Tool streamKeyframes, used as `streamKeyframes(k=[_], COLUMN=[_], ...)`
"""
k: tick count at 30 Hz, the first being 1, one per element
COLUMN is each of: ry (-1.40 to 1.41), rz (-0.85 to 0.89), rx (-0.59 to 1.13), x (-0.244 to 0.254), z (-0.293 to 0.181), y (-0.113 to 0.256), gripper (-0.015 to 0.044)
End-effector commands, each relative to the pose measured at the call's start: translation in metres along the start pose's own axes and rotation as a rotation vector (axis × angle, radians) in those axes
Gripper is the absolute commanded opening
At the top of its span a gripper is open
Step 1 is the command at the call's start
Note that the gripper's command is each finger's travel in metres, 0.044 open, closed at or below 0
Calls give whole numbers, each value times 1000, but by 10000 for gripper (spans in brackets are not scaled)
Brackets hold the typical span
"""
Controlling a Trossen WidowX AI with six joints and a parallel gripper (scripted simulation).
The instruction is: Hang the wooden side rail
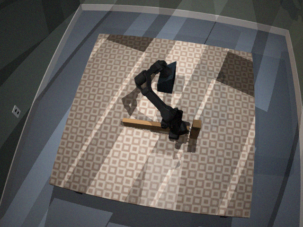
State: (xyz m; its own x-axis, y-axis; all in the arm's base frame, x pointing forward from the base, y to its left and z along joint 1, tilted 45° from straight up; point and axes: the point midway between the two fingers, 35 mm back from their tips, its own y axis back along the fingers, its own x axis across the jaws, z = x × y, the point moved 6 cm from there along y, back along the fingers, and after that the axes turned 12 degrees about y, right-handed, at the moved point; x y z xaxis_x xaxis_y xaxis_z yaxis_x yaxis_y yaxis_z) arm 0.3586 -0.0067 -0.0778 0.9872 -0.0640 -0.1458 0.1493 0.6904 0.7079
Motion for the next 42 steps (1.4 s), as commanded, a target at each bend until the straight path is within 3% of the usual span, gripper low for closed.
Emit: streamKeyframes(k=[1,42], ry=[-2,-2], rz=[15,15], rx=[5,5], x=[3,3], z=[-3,-7], y=[6,6], gripper=[0,0])
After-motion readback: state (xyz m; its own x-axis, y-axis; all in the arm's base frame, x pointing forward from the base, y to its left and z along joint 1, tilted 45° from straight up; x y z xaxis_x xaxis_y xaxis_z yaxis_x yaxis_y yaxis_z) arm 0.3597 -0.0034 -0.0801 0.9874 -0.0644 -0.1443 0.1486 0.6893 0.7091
